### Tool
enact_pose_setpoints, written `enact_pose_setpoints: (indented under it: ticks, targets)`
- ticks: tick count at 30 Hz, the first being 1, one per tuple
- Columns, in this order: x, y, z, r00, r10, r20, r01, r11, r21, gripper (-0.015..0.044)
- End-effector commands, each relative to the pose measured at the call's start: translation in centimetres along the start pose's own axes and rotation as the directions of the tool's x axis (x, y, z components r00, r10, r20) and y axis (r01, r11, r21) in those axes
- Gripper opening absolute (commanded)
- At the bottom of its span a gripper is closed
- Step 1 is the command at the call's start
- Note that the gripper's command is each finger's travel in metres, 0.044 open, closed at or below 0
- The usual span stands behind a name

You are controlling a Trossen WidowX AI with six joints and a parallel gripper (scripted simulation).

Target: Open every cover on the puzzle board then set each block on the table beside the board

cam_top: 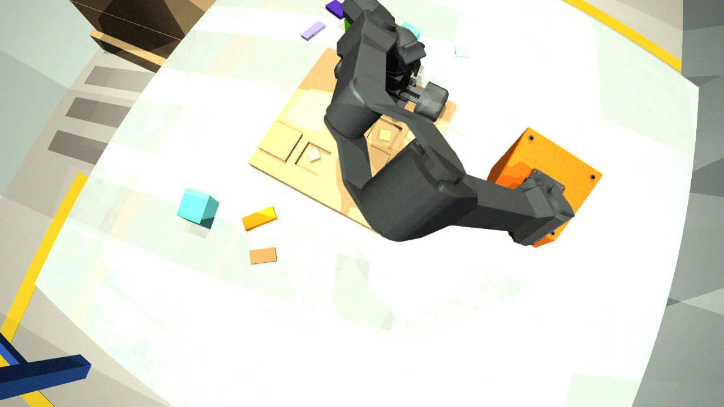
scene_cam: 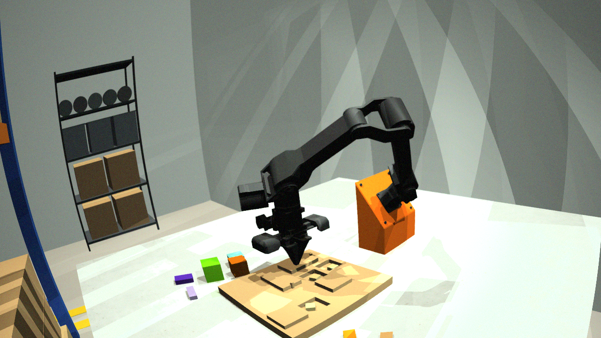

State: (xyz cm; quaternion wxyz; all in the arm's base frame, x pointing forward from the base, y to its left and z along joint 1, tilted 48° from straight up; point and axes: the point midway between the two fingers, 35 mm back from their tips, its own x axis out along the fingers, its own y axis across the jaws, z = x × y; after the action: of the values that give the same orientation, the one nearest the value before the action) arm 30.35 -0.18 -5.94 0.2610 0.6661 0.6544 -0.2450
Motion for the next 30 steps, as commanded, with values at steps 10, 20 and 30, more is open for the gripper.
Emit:
enact_pose_setpoints:
  ticks: [10, 20, 30]
  targets:
    - [-1.8, 0.1, 0.1, 1.000, 0.001, 0.005, -0.001, 1.000, -0.005, 0.0000]
    - [-2.6, 0.8, 0.9, 1.000, 0.001, 0.002, -0.001, 1.000, -0.002, 0.0000]
    - [-3.6, 2.2, 2.5, 1.000, 0.002, 0.006, -0.002, 1.000, -0.007, 0.0000]
